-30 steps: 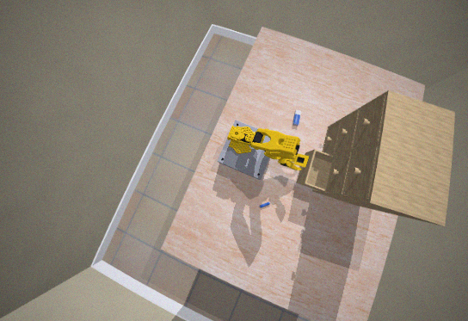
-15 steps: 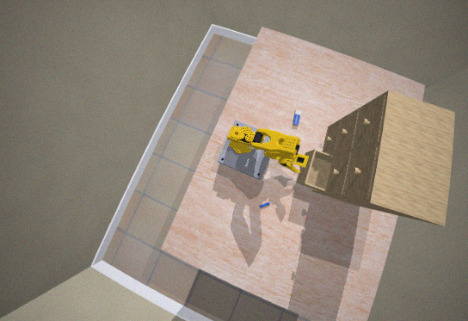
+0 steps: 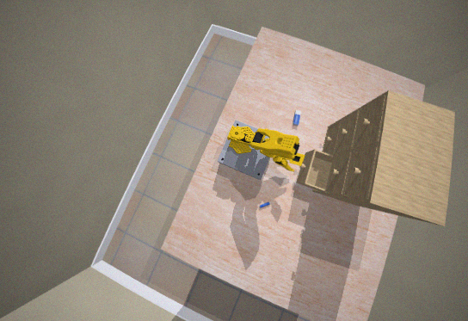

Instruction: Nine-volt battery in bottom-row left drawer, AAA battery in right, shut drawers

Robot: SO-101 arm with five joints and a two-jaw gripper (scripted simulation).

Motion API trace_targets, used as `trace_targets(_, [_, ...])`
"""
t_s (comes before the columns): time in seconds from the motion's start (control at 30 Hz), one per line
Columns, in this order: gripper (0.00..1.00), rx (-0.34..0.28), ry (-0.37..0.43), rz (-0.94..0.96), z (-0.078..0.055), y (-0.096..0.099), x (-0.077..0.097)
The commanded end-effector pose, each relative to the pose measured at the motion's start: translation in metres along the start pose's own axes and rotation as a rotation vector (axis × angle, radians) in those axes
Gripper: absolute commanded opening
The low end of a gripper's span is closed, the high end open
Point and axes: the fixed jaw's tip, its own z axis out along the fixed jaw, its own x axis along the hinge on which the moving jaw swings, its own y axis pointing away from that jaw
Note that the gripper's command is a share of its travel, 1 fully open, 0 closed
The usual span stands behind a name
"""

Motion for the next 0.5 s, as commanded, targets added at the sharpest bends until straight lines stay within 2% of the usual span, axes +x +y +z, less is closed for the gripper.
trace_targets(0.0, [0.21,0.01,-0.012,-0.005,-0.0027,-0.0022,-0.004])
trace_targets(0.23, [0.21,0.017,-0.044,-0.013,-0.0033,-0.0038,-0.0122])
trace_targets(0.47, [0.21,0.017,-0.044,-0.013,-0.0033,-0.0038,-0.0122])
